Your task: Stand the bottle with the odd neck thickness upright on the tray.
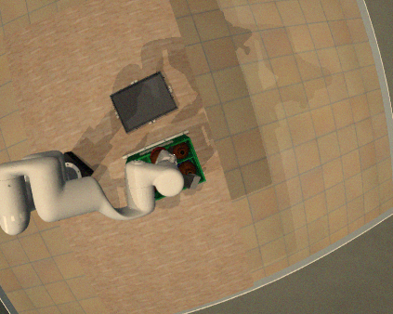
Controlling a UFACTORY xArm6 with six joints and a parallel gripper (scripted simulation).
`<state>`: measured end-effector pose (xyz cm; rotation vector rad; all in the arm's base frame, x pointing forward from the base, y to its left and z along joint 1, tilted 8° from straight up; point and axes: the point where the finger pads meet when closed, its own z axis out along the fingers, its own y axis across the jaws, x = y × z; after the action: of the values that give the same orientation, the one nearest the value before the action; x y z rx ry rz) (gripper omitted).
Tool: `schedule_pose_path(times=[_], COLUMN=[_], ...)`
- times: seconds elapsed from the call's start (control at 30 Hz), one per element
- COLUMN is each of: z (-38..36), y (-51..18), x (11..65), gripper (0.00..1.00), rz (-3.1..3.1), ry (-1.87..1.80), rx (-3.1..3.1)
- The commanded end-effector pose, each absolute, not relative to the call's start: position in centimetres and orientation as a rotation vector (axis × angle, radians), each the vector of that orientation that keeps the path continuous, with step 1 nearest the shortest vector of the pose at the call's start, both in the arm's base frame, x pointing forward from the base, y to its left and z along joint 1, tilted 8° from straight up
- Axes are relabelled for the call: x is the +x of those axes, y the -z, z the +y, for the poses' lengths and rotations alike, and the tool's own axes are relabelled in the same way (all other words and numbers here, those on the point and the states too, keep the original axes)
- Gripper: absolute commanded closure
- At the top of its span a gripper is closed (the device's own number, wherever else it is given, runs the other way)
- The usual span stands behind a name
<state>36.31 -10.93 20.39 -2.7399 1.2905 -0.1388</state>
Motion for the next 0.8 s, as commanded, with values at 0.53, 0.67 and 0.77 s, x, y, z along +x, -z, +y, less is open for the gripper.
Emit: schedule_pose_path(times=[0.53,0.67,0.77], z=[-7.7,-6.9,-6.2], y=[-20.8,-20.9,-20.9], x=[36.9,37.1,37.2], gripper=[1.00,1.00,1.00], rz=[1.290,1.290,1.290], ry=[0.145,0.145,0.145], rx=[-2.740,-2.740,-2.740])
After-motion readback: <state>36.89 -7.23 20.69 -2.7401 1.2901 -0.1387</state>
